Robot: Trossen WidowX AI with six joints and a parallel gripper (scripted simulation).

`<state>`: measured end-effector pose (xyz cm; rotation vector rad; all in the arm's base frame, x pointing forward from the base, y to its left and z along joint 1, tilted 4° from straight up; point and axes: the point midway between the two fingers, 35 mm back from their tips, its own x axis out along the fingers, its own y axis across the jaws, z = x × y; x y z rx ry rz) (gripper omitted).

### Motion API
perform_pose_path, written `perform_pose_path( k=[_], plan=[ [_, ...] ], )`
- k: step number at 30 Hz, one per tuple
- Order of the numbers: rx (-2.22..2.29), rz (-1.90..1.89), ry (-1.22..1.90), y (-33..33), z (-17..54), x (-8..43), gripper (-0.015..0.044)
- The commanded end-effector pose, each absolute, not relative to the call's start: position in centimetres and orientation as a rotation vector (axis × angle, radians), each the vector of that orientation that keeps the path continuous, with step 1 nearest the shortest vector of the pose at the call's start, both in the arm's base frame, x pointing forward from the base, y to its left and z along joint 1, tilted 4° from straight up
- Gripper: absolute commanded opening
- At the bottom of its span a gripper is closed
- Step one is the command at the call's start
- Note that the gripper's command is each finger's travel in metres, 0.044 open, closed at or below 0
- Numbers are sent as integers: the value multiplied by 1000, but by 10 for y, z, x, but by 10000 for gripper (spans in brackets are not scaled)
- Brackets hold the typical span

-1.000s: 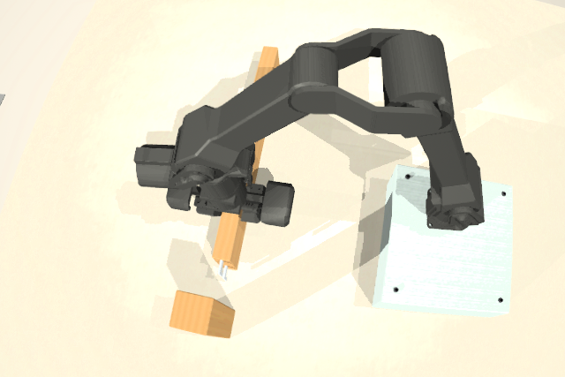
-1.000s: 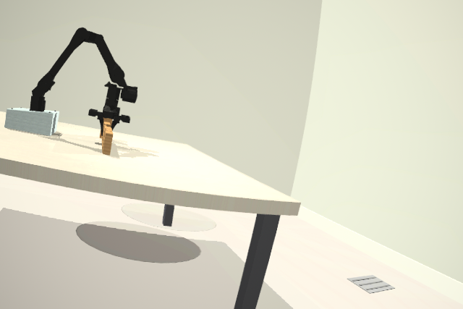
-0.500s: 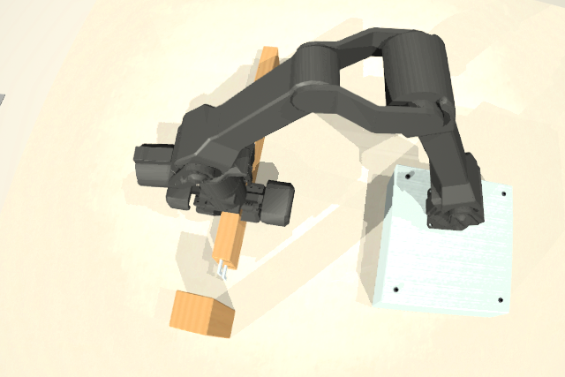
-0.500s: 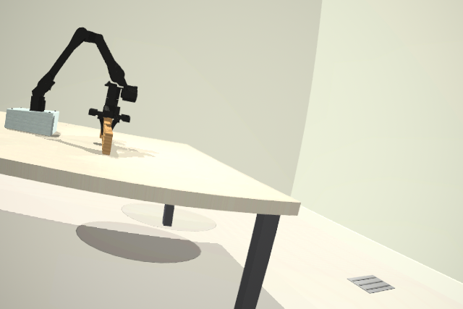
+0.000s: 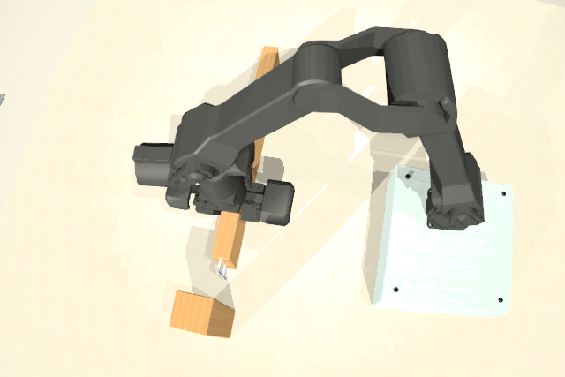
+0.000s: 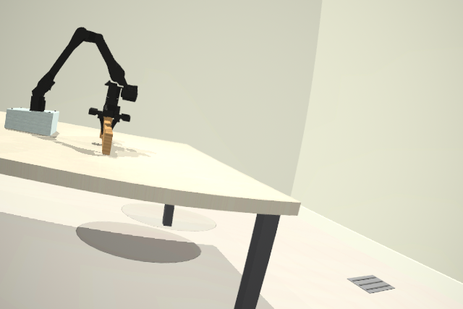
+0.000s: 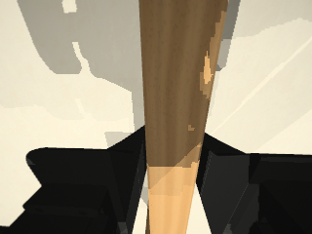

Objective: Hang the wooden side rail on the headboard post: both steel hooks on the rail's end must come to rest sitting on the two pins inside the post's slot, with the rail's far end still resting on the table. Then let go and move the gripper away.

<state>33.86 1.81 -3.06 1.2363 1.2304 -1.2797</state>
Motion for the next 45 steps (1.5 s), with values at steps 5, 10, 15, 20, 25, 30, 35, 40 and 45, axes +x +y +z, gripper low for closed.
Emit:
perform_pose_path(
  k=[5,10,15,20,25,30,35,40,45],
  plan=[
    [1244,-1278,1220,18,-26,341,0],
    [1244,-1278,1220,18,-25,341,0],
    [1244,-1278,1220,18,-24,341,0],
    [1244,-1278,1220,18,-23,341,0],
    [1244,-1278,1220,18,-23,341,0],
    [1244,-1278,1220,18,-22,341,0],
    [1244,-1278,1220,18,-21,341,0],
    [1244,-1278,1220,18,-20,341,0],
    [1244,-1278,1220,18,-19,341,0]
  ],
)
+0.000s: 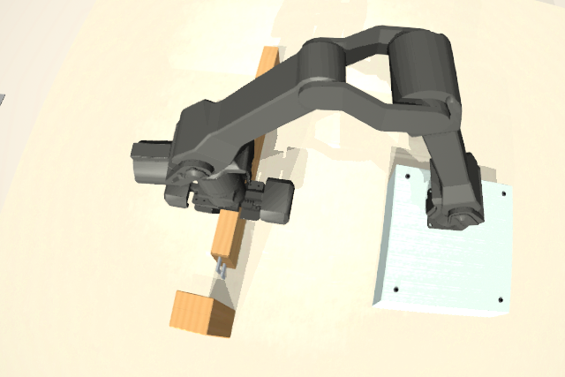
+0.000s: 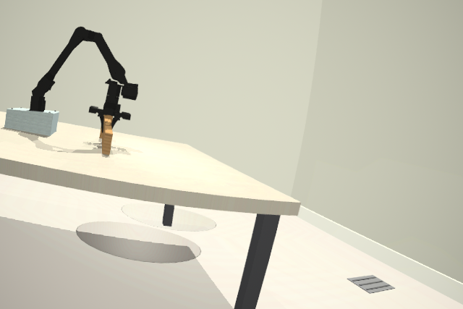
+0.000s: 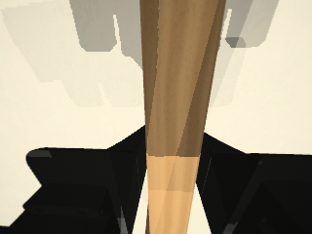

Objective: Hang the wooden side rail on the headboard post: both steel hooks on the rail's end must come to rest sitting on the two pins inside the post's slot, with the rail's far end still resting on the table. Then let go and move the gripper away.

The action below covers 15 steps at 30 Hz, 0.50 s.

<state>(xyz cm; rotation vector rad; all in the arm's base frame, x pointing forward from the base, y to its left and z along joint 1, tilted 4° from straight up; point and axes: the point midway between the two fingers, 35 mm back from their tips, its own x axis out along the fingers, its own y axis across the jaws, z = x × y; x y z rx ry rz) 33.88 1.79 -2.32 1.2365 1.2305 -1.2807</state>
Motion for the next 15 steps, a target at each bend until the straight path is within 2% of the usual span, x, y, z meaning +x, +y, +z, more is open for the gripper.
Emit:
perform_pose_path(
  k=[1,15],
  plan=[
    [1244,-1278,1220,18,-19,341,0],
    [1244,-1278,1220,18,-17,341,0]
  ],
)
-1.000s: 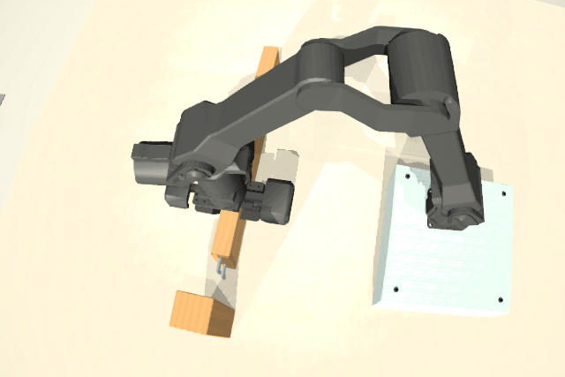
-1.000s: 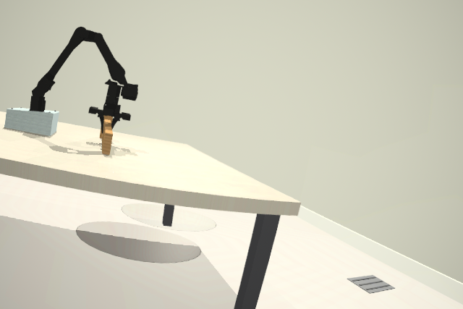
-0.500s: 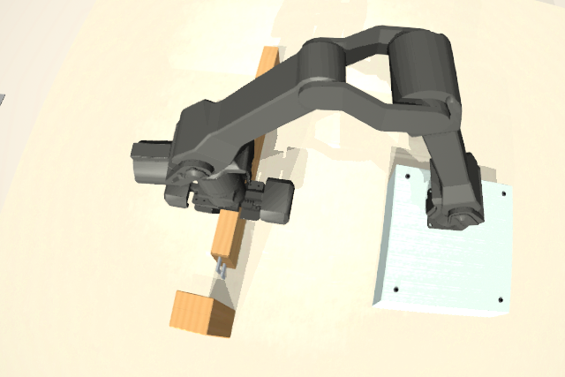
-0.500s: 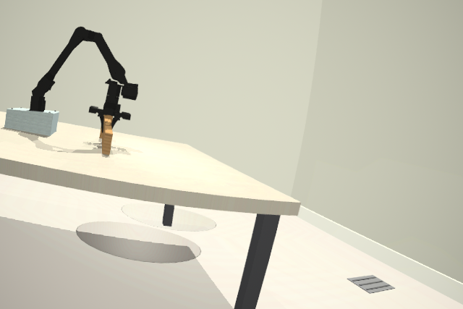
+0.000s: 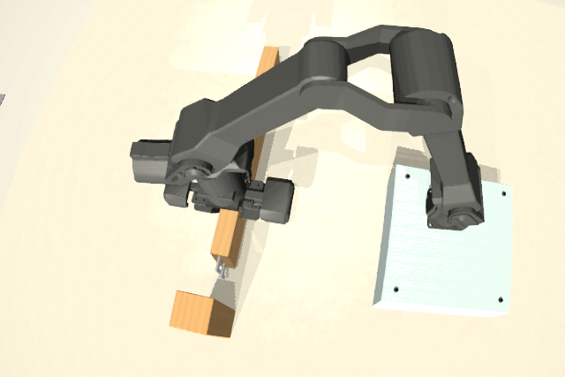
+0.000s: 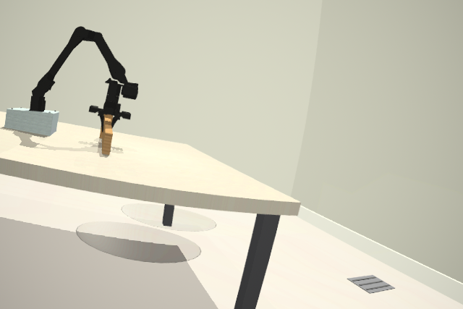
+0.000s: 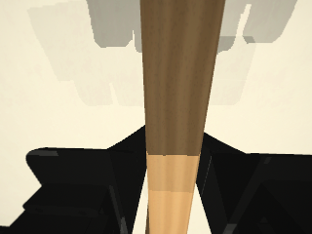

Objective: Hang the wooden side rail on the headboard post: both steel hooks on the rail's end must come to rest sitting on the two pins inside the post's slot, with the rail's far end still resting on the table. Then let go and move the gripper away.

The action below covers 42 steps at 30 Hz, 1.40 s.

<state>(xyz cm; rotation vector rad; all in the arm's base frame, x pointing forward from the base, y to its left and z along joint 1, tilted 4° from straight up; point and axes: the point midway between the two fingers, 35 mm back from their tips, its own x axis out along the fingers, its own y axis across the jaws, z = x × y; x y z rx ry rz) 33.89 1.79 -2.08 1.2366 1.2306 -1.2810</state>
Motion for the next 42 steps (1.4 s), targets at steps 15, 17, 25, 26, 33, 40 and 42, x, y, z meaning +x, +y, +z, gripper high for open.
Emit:
perform_pose_path(
  k=[15,17,25,26,33,40,42],
  plan=[
    [1244,-1278,1220,19,-19,343,0],
    [1244,-1278,1220,19,-19,343,0],
    [1244,-1278,1220,20,-20,343,0],
    [1244,-1278,1220,20,-20,343,0],
    [1244,-1278,1220,21,-20,342,0],
    [1244,-1278,1220,22,-20,342,0],
    [1244,-1278,1220,22,-20,342,0]
  ],
)
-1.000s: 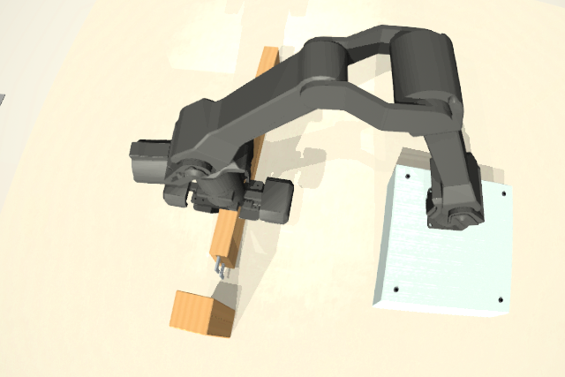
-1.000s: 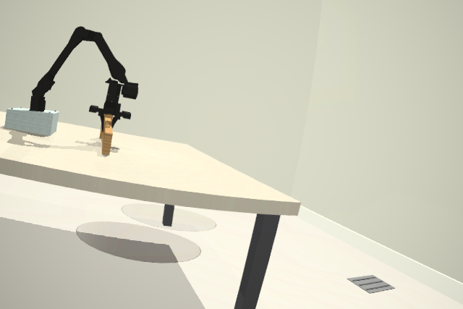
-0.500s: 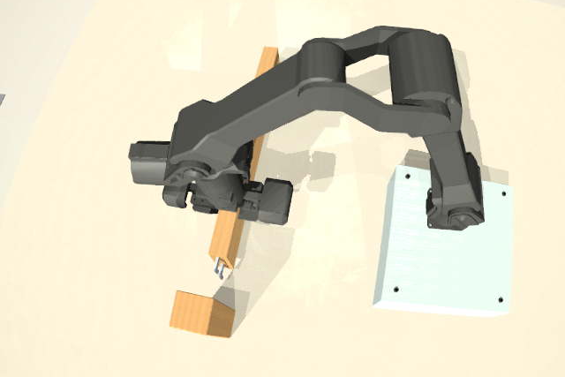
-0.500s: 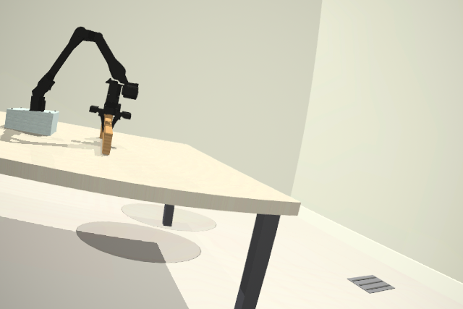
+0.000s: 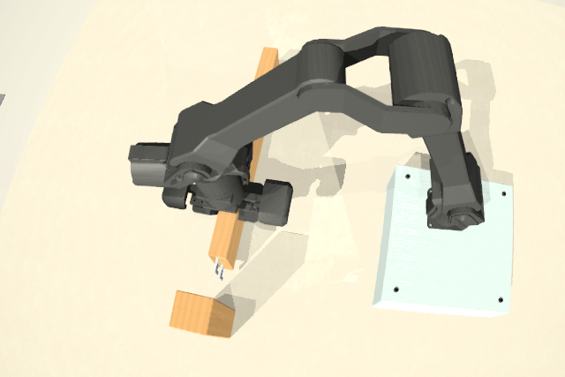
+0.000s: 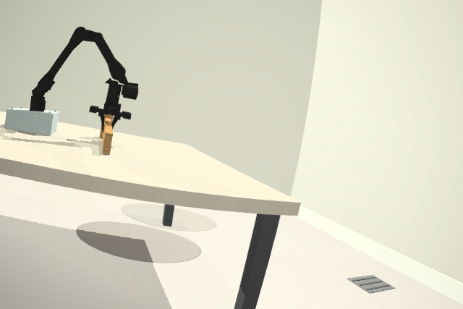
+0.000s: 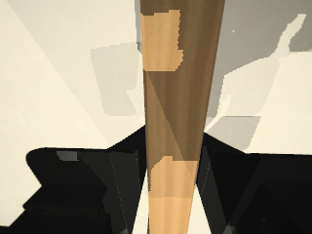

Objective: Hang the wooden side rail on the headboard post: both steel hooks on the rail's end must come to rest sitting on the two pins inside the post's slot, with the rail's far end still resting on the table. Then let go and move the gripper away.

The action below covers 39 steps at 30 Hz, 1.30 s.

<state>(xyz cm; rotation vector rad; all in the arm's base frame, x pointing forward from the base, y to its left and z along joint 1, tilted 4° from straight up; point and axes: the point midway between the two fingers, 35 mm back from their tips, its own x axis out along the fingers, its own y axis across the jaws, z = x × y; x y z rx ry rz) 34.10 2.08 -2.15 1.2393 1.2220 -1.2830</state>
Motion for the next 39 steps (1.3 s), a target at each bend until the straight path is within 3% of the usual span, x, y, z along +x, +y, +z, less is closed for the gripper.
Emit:
perform_pose_path(
  k=[1,39],
  plan=[
    [1244,-1278,1220,22,-20,341,0],
    [1245,-1277,1220,27,-20,343,0]
  ],
)
